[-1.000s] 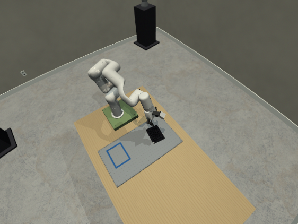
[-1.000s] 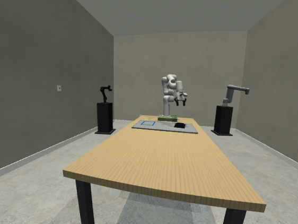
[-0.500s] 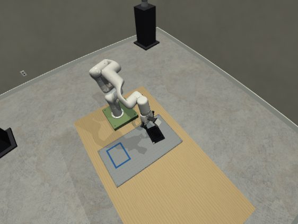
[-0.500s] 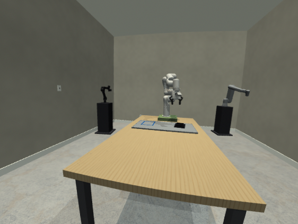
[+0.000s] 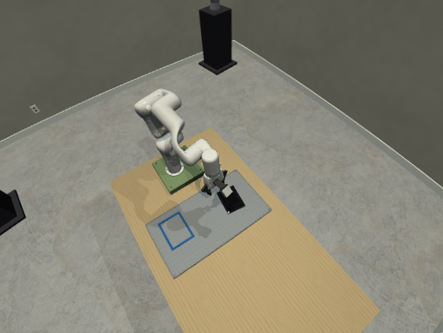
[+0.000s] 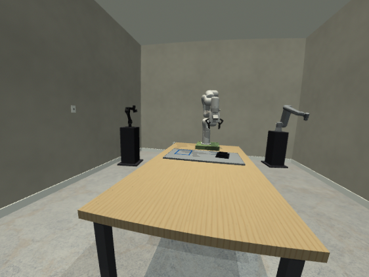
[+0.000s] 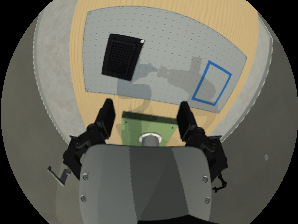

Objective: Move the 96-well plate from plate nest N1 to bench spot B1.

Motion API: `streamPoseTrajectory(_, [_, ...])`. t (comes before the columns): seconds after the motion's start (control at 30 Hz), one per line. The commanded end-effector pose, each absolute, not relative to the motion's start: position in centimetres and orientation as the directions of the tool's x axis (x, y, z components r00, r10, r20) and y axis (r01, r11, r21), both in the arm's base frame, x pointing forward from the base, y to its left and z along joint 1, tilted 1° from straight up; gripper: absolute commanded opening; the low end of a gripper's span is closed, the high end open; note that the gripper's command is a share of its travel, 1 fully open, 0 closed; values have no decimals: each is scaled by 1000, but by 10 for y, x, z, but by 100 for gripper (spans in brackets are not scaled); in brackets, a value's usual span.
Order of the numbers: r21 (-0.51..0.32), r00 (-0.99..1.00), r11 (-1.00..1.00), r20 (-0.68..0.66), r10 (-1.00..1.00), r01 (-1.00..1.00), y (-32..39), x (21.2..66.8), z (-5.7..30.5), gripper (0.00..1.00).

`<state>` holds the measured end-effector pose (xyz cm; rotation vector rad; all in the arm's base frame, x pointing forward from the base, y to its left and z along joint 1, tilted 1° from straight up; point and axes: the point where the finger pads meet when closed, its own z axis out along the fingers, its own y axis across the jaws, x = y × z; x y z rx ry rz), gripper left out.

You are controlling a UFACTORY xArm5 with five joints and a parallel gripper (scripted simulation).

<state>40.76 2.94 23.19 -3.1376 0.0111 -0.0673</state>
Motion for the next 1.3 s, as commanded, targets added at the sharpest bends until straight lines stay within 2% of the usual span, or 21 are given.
streamPoseTrajectory(0.0, [-6,987,-987,23,-159,-159,41,410,214,100])
streamPoseTrajectory(0.13, [-2,958,-958,5,-288,-288,52,412,197,100])
streamPoseTrajectory(1.27, [-2,958,-958,3,-288,-288,126,423,78,100])
